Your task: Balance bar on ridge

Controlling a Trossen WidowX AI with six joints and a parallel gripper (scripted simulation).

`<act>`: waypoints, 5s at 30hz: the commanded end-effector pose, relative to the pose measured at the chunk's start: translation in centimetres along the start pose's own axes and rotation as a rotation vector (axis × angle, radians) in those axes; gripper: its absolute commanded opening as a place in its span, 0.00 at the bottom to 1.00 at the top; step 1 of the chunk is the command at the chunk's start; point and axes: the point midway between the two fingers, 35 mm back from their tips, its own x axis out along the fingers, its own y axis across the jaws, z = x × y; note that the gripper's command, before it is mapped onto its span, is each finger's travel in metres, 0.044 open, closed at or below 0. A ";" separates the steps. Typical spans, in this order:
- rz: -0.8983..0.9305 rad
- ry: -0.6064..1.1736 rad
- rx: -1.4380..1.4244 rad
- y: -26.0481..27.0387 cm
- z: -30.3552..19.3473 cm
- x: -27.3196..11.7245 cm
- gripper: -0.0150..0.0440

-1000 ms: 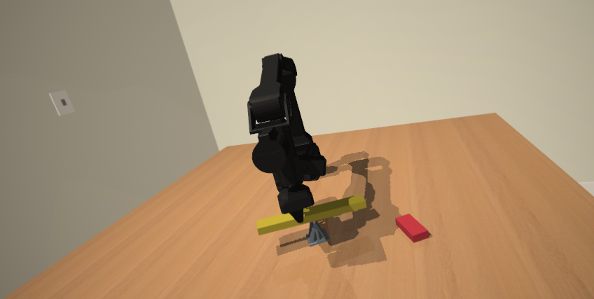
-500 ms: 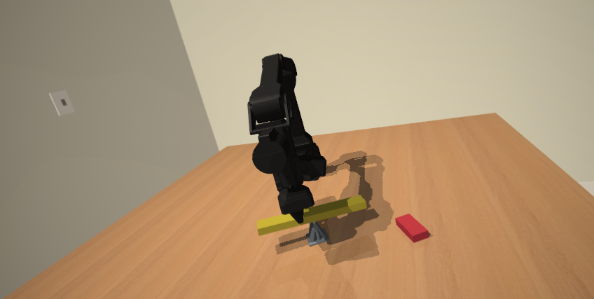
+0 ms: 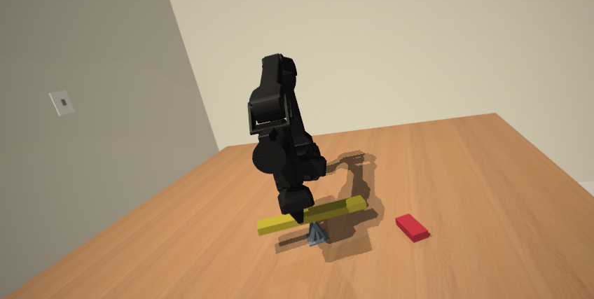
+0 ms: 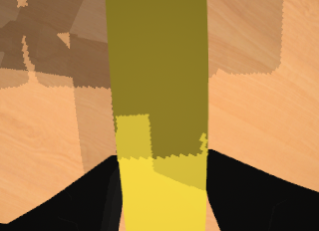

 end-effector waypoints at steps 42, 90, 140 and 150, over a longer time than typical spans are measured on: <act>0.000 0.000 0.002 0.0 0.0 0.4 0.25; -0.003 0.000 0.002 0.0 0.0 0.3 0.25; -0.003 0.000 0.002 0.0 0.0 0.3 0.54; -0.003 0.000 0.002 0.0 0.0 0.3 0.54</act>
